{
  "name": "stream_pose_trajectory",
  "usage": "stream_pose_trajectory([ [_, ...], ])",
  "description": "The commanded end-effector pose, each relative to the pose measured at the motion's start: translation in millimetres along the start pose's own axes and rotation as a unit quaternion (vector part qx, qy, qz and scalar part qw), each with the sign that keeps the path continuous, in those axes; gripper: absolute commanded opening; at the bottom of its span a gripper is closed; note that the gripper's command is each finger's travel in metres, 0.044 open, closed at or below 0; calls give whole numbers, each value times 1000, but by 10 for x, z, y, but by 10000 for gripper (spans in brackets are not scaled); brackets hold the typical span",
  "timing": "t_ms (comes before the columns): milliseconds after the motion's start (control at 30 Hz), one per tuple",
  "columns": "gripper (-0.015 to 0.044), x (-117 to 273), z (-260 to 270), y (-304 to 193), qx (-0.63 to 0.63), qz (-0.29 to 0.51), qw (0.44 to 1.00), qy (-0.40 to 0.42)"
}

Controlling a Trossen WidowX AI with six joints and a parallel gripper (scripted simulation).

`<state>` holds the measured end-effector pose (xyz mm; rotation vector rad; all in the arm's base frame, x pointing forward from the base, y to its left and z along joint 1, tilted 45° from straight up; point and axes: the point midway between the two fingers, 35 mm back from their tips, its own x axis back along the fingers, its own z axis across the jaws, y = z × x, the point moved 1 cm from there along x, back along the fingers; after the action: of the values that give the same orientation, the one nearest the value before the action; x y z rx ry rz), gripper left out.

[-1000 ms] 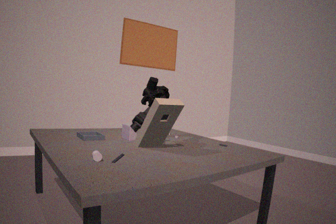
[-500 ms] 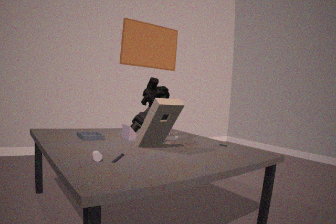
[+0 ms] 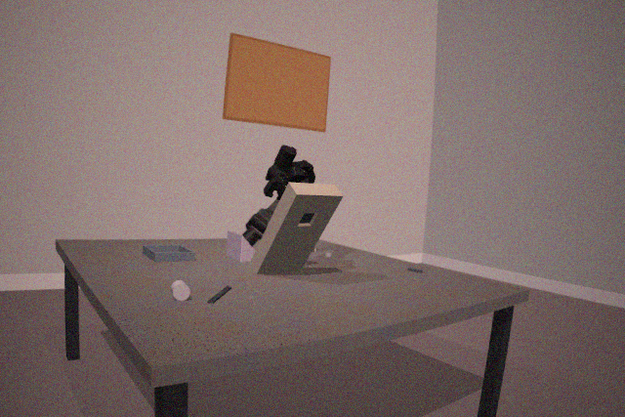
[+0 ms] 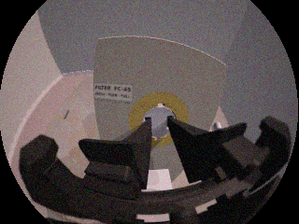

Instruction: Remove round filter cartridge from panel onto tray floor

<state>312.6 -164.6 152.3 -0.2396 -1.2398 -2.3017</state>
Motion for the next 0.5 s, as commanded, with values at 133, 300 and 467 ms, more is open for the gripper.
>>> stream_pose_trajectory([
  [133, 111, -54, 10, -6, 1, 2, 1000, 0],
  [300, 111, -72, 10, -6, 1, 2, 1000, 0],
  [467, 111, -81, 10, -6, 1, 2, 1000, 0],
])
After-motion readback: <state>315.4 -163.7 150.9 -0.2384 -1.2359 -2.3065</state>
